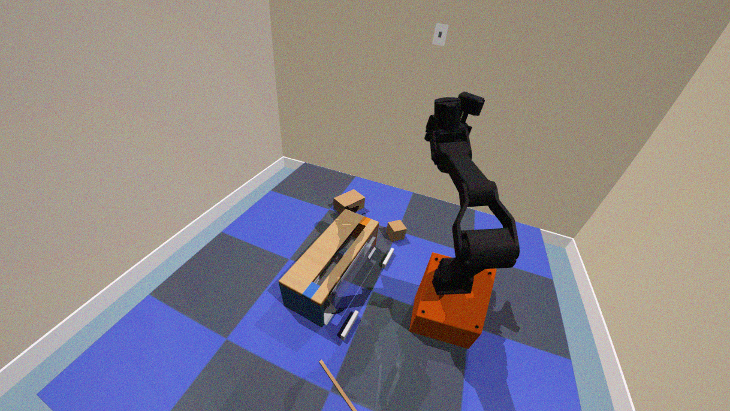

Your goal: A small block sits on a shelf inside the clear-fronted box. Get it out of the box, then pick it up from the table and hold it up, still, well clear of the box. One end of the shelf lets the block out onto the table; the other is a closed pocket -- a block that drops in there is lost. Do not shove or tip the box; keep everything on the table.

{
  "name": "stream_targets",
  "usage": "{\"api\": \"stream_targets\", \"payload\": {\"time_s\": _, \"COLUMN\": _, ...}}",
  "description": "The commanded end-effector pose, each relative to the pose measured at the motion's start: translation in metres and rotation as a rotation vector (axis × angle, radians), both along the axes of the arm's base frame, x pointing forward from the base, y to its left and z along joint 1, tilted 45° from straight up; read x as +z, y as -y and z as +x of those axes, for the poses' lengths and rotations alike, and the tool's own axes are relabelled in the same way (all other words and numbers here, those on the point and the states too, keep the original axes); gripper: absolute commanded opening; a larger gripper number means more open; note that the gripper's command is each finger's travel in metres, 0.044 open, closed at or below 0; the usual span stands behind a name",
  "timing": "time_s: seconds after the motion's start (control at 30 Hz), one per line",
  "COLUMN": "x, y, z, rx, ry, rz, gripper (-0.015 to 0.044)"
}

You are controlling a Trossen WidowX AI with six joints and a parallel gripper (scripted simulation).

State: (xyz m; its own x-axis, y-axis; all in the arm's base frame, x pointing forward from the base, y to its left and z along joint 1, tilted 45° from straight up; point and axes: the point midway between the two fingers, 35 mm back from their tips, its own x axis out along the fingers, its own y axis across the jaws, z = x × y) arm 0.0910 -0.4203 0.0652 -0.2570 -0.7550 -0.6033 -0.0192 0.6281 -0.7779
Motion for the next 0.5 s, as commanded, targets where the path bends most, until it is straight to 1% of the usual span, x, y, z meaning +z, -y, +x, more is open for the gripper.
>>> {"api": "stream_targets", "payload": {"time_s": 0.0, "x": -0.054, "y": -0.027, "z": 0.052, "rx": 0.001, "ry": 0.232, "rz": 0.222, "gripper": 0.0400}}
{"api": "stream_targets", "payload": {"time_s": 0.23, "x": -0.109, "y": -0.088, "z": 0.103, "rx": -0.133, "ry": 0.444, "rz": 0.559, "gripper": 0.0400}}
{"api": "stream_targets", "payload": {"time_s": 0.47, "x": -0.144, "y": -0.167, "z": 0.136, "rx": -0.429, "ry": 0.539, "rz": 0.909, "gripper": 0.0400}}
